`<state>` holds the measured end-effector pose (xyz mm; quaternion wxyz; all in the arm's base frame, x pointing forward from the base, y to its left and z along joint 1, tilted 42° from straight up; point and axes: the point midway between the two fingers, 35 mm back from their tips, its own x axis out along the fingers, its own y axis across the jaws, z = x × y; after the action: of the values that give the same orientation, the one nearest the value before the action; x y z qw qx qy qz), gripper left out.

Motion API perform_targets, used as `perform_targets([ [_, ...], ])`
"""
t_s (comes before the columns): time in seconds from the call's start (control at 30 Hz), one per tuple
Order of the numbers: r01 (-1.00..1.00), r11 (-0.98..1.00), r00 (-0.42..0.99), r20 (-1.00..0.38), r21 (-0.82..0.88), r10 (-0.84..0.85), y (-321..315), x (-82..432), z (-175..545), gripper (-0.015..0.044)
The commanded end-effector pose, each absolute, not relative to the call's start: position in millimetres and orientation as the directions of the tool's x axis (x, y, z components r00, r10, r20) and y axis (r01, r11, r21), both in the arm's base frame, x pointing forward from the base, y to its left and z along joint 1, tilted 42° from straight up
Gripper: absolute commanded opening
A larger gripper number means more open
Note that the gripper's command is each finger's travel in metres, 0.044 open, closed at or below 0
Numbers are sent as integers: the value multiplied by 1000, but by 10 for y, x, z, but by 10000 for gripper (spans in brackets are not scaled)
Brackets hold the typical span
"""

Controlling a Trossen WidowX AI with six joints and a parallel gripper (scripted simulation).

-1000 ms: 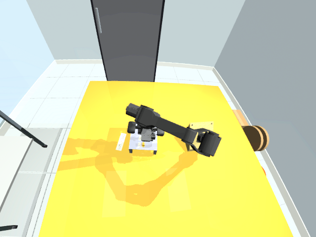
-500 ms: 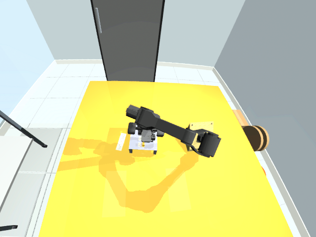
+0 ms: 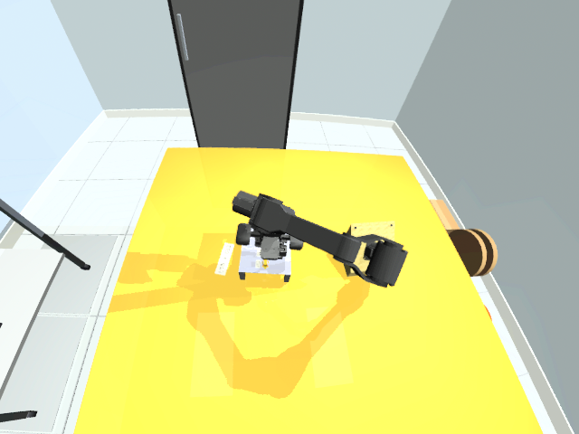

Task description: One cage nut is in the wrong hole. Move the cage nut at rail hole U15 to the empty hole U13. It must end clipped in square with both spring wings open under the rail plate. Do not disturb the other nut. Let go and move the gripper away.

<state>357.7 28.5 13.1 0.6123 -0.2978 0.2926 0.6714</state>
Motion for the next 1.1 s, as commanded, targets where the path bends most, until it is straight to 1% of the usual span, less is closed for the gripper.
perform_targets([
  [0.0, -996, -85, -81, -758, 34, 647, 284, 3583, 124, 29],
  [1.07, -992, -108, -116, -757, 60, 643, 289, 3603, 121, 29],
])
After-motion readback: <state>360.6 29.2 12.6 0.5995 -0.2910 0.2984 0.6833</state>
